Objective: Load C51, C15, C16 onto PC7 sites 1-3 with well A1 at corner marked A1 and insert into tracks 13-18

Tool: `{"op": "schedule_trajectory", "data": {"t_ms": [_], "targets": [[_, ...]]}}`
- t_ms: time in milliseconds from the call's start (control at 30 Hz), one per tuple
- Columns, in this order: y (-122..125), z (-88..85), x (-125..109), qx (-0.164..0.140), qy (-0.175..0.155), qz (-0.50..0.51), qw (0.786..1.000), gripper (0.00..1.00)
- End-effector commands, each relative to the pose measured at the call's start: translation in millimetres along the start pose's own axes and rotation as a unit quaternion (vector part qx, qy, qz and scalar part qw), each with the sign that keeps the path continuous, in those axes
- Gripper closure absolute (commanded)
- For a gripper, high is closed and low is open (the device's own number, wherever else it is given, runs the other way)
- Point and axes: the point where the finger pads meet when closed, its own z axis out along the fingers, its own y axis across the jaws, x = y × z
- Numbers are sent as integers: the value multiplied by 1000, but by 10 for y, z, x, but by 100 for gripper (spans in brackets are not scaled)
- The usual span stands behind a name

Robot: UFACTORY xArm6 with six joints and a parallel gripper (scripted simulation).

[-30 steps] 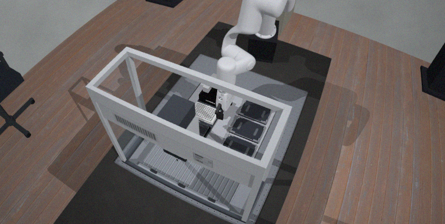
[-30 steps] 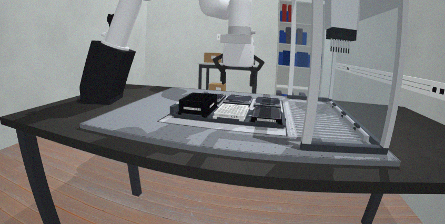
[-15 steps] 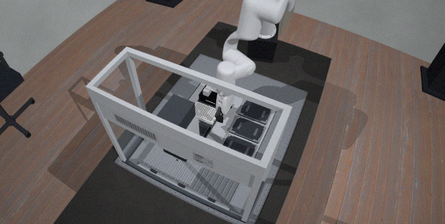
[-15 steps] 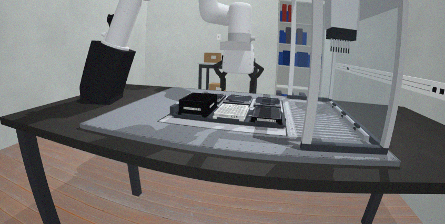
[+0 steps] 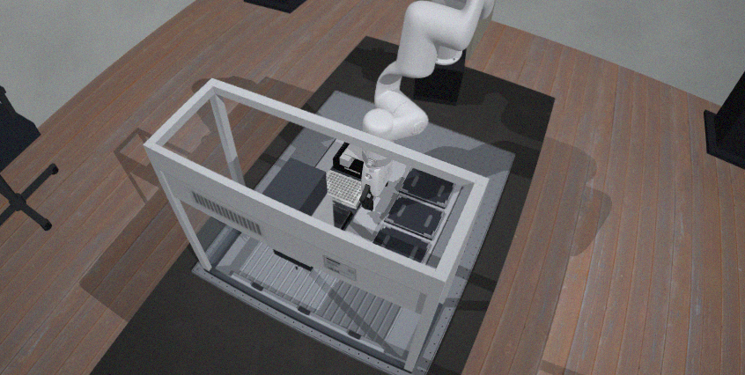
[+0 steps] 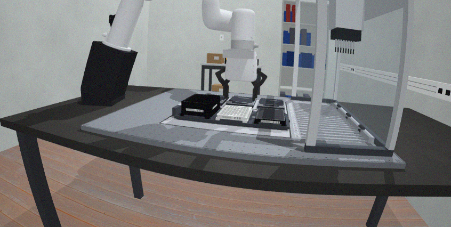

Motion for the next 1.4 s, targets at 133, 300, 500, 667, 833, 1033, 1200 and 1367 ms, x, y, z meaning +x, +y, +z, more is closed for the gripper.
{"op": "schedule_trajectory", "data": {"t_ms": [133, 300, 500, 667, 833, 1033, 1200, 1367], "targets": [[-18, 127, -1, 2, -1, 0, 1000, 0], [-17, 128, -1, 2, -1, 0, 1000, 0], [-17, 128, -1, 2, -1, 0, 1000, 0], [-18, 161, -1, 2, -1, 0, 1000, 0], [-18, 187, -1, 2, -1, 0, 1000, 0], [-18, 221, -1, 2, -1, 0, 1000, 0], [-18, 254, -1, 2, -1, 0, 1000, 0], [-18, 287, -1, 2, -1, 0, 1000, 0]]}}
